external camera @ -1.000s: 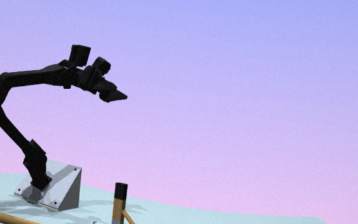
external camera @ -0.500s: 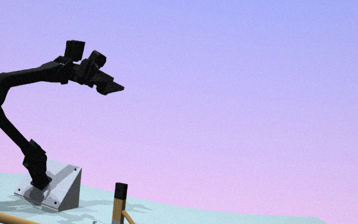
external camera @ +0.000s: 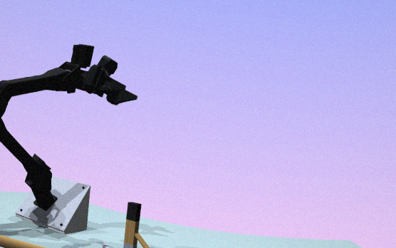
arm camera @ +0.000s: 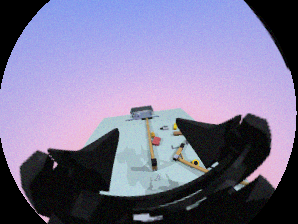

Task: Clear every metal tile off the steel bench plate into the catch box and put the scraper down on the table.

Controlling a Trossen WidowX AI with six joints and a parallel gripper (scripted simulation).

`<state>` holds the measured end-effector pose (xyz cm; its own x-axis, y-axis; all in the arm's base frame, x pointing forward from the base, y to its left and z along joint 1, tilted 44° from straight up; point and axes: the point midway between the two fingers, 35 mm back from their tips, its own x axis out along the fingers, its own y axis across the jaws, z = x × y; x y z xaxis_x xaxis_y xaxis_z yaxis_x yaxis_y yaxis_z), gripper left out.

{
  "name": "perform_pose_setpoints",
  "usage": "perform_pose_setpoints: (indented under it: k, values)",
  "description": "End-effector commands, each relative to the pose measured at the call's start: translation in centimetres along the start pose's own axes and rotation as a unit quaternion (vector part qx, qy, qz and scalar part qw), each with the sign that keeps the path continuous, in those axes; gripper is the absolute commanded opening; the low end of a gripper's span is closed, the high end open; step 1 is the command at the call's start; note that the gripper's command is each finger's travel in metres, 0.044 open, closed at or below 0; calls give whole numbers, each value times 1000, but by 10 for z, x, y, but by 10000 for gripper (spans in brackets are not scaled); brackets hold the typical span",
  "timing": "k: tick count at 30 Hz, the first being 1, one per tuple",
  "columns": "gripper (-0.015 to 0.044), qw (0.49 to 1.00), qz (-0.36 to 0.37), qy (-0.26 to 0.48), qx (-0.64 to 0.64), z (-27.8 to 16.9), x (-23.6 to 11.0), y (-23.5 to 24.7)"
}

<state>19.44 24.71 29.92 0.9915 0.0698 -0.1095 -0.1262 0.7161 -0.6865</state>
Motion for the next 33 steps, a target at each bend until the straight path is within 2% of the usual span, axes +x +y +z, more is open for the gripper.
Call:
perform_pose_setpoints:
  k: [1,12,33]
  values:
    - [440,1000,-2,0,0,1,0,-1]
    - [440,1000,-3,9,-5,-5,6,0]
    - [440,992,-5,120,-42,-82,62,5]
